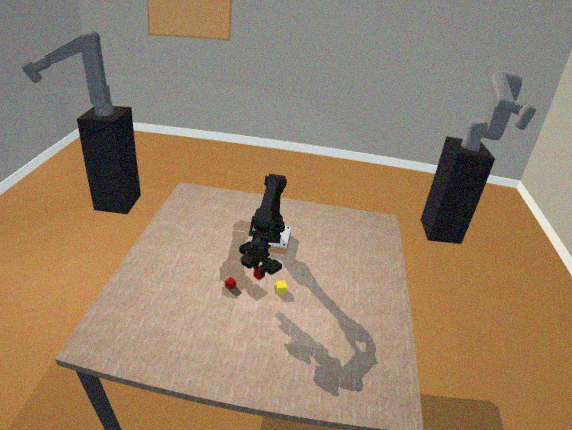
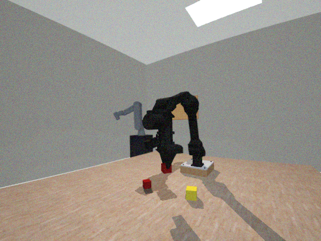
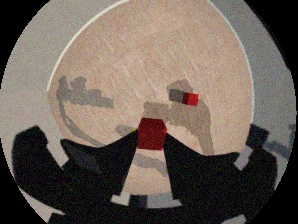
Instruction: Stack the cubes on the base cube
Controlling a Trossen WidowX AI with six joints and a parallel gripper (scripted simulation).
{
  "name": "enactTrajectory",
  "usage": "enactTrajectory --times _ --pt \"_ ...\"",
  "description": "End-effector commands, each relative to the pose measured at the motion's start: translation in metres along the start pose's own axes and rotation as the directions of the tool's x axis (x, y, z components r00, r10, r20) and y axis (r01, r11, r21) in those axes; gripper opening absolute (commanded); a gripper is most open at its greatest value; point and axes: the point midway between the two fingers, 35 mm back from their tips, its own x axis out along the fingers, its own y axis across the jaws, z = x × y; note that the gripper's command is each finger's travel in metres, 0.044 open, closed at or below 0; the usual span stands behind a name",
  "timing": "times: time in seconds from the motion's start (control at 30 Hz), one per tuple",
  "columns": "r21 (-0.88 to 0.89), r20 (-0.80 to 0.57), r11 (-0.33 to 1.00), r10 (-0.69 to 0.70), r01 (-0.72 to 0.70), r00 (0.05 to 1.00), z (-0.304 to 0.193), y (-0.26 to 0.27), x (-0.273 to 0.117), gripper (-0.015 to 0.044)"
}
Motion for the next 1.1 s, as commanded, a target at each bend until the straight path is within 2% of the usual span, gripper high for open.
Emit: enactTrajectory --times 0.0,0.83,1.07 --pt "-0.013 0.003 1.0 -0.002 0.002 1.0 -0.008 0.007 0.003 0.0105" --pt "-0.132 -0.002 0.991 0.002 -0.002 1.0 -0.069 0.05 0.034 0.0105" --pt "-0.135 -0.003 0.991 0.002 -0.002 1.0 -0.07 0.051 0.035 0.0105"
